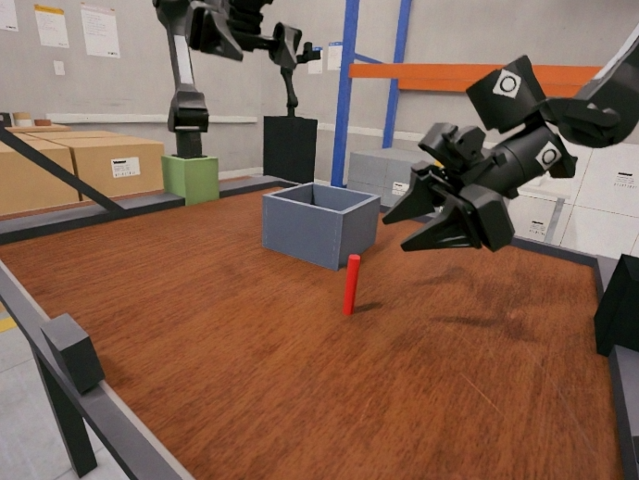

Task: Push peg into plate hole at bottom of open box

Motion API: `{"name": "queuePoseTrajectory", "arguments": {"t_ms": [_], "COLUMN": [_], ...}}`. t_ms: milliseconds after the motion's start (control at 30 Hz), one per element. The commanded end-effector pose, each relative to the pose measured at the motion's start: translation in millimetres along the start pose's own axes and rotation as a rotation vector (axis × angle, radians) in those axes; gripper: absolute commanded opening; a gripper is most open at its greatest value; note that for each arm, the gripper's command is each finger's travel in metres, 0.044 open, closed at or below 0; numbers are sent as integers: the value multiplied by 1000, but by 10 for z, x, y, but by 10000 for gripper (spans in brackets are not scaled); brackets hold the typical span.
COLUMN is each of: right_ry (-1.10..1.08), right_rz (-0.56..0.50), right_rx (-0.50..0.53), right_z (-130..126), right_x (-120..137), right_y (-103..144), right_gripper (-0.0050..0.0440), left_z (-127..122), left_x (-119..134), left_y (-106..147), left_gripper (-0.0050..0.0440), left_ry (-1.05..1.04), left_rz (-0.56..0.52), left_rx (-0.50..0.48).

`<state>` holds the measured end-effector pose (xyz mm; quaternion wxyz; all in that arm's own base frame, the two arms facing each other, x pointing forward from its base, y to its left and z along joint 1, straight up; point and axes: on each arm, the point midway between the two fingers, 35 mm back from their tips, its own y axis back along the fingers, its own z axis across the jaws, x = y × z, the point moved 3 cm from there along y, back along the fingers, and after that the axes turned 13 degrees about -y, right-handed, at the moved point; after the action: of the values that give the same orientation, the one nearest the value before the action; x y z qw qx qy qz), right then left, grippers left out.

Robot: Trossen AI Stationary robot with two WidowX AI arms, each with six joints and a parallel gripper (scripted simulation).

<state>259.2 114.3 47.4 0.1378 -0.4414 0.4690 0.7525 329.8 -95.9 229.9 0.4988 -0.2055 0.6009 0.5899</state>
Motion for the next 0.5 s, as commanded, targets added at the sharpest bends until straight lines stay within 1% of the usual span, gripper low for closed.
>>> {"name": "queuePoseTrajectory", "arguments": {"t_ms": [0, 100, 133, 200, 233, 300, 467], "right_ry": [-7, -25, -35, -35, -53, -68, -108], "right_rz": [26, 57, 83, 83, 144, 174, 280], "right_rx": [34, 66, 77, 77, 90, 111, 161], "right_z": [30, 60, 62, 62, 73, 94, 135], "right_x": [-236, -412, -440, -440, -404, -512, -664], "right_y": [-18, -47, -86, -86, -92, -121, -180], "right_gripper": [440, 440, 440, 440, 440, 440, 440], "left_z": [74, 92, 93, 93, 71, 74, 78], "left_x": [-149, -175, -178, -178, -114, -120, -132], "left_y": [216, 289, 295, 295, 258, 270, 280], "left_gripper": [440, 440, 440, 440, 440, 440, 440], "left_ry": [8, 10, 10, 10, 8, 8, 8], "left_rz": [-14, -13, -12, -12, 10, 7, 4], "left_rx": [-14, -17, -17, -17, -11, -11, -12]}}
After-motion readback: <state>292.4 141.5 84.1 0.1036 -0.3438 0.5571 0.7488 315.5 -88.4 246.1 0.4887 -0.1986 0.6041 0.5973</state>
